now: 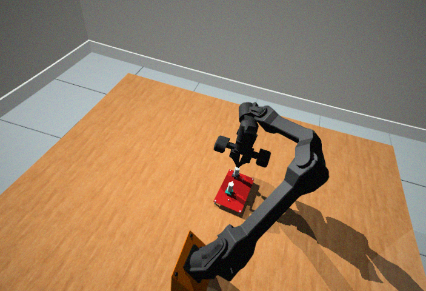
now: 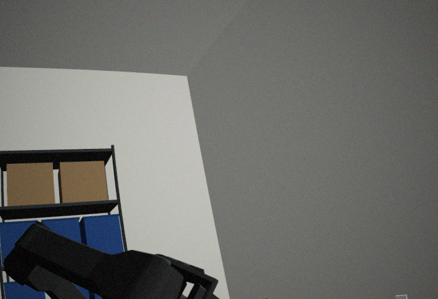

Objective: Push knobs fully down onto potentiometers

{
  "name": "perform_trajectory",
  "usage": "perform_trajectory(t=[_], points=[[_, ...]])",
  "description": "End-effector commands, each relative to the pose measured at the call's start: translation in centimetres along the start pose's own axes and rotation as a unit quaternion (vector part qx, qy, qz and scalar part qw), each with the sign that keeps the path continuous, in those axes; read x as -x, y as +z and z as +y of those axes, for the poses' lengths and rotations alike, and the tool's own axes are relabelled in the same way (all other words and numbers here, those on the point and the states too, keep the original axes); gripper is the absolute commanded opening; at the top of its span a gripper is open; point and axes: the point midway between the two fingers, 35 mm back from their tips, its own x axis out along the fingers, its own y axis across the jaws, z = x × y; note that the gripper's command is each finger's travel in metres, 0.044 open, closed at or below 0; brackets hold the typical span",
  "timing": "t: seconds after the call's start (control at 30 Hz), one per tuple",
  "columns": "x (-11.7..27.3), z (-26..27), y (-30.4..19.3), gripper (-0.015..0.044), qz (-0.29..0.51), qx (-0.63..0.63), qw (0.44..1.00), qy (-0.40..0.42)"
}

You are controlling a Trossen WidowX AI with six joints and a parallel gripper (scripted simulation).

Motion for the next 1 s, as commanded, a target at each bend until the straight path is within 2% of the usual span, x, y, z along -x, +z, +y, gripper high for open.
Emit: perform_trajectory(t=[0.0, 0.3, 0.53, 0.83, 0.97], points=[[0.0, 0.0, 0.0, 0.0026, 0.000, 0.000, 1.000, 0.000], [0.3, 0.1, -0.7, 0.0263, 0.000, 0.000, 1.000, 0.001], [2.9, 0.5, -8.4, 0.0440, 0.001, 0.003, 1.000, 0.008], [3.2, -0.3, -19.3, 0.0440, 0.006, 0.003, 1.000, 0.003], [3.1, -0.5, -20.1, 0.0440, 0.006, 0.003, 1.000, 0.002]])
